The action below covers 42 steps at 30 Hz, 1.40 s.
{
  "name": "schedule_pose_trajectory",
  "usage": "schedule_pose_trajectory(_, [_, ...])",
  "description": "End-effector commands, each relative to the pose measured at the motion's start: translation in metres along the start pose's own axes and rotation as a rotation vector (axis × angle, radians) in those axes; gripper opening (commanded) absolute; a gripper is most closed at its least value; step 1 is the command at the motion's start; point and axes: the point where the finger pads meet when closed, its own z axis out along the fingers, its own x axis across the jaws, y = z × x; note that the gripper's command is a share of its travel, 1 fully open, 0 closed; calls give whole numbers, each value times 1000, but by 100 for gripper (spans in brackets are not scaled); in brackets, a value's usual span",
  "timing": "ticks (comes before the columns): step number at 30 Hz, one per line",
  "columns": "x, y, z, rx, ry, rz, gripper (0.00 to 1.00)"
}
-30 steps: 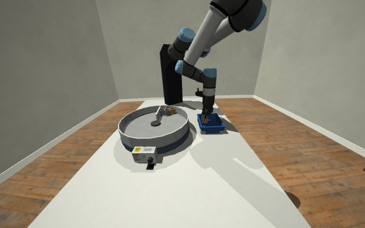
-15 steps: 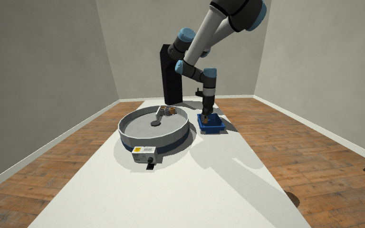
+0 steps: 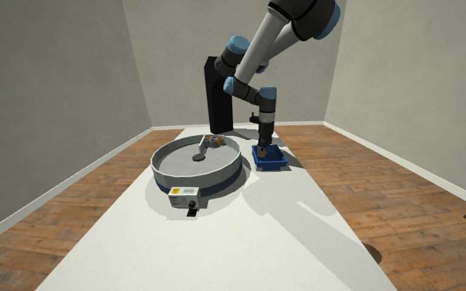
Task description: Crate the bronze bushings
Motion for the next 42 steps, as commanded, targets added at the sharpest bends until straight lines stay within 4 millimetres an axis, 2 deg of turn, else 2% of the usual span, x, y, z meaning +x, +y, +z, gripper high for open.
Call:
schedule_pose_trajectory(1, [0,0,0,-1,0,0,47])
schedule_pose_trajectory(42, [1,0,-12,-1,0,0,47])
